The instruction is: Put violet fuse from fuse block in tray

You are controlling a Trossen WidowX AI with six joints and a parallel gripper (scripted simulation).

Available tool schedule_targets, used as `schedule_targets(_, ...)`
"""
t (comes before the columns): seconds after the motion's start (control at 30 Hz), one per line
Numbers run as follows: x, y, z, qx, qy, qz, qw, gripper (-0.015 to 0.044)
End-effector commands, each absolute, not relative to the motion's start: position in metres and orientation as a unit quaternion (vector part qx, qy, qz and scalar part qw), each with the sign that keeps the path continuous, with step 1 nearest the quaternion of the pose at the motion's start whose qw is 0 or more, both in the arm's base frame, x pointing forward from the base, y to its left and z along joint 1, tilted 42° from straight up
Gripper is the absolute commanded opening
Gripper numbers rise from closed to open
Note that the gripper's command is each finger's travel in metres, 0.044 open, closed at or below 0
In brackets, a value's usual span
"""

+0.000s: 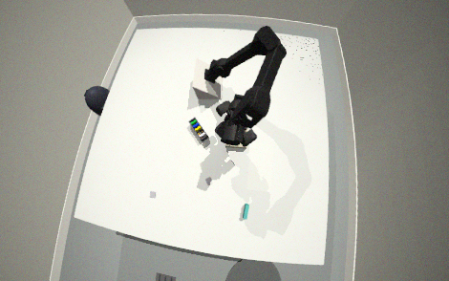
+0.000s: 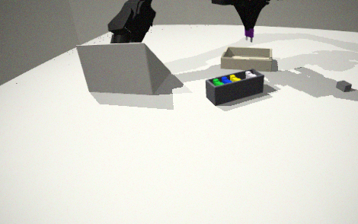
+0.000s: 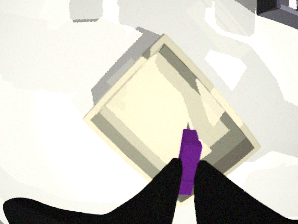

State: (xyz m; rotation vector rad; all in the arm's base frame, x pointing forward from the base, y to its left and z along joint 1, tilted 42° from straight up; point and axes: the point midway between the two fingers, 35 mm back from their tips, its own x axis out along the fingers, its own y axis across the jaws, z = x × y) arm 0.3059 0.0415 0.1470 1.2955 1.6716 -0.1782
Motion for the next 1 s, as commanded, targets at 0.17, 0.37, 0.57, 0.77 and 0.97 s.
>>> schedule_targets(0.17,0.303,0.05,0.154,0.536,0.687,-0.073,0.485,0.0)
schedule_targets(0.37,0.304,0.056,0.147,0.536,0.687,-0.073,0.485,0.0)
schedule_targets(0.57,0.305,0.063,0.14,0.536,0.687,-0.073,0.485,0.0)
schedule_targets(0.77,0.305,0.069,0.133,0.536,0.687,-0.073,0.485,0.0)
schedule_targets(0.97,0.305,0.075,0.126,0.537,0.687,-0.072,0.484,0.0)
